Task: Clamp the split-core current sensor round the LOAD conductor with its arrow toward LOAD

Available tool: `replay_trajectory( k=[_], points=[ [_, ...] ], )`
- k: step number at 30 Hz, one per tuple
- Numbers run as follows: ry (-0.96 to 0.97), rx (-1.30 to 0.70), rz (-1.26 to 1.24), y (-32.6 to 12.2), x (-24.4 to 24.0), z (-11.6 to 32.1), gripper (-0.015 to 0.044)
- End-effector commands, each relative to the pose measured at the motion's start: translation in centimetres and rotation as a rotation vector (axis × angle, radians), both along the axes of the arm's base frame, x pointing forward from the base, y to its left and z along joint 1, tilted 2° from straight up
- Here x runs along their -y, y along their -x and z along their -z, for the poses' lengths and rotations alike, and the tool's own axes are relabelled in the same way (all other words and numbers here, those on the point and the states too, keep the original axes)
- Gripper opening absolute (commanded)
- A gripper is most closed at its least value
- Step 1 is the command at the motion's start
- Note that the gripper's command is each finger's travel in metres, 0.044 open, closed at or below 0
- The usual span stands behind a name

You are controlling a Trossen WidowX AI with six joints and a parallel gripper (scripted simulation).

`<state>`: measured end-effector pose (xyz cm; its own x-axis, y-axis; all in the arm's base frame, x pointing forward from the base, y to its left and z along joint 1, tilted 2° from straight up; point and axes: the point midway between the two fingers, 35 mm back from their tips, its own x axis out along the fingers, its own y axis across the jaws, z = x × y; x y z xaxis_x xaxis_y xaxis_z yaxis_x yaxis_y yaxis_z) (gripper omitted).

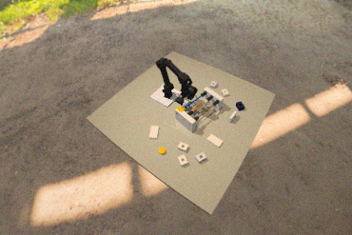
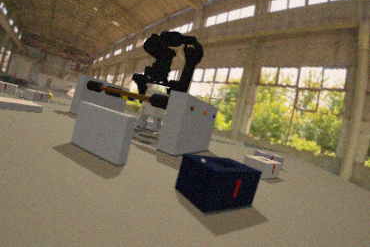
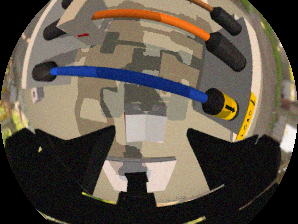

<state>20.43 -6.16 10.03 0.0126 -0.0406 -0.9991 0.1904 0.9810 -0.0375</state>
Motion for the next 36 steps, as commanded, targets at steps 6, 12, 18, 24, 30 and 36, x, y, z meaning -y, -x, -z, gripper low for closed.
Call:
replay_trajectory(
  k=[6, 12, 18, 24, 30, 36],
  points=[
    [-0.007, -0.008, -0.005, 0.2, -0.1, 1.7, 0.0440],
    [-0.001, -0.002, 0.000, 0.1, 0.0, 1.4, 0.0361],
    [-0.001, -0.002, 0.000, 0.1, 0.0, 1.4, 0.0302],
    [-0.001, -0.002, 0.000, 0.1, 0.0, 1.4, 0.0262],
    [-0.001, -0.002, 0.000, 0.1, 0.0, 1.4, 0.0222],
    [-0.001, -0.003, -0.001, -0.4, 0.1, 0.1, 0.0064]
  ],
)
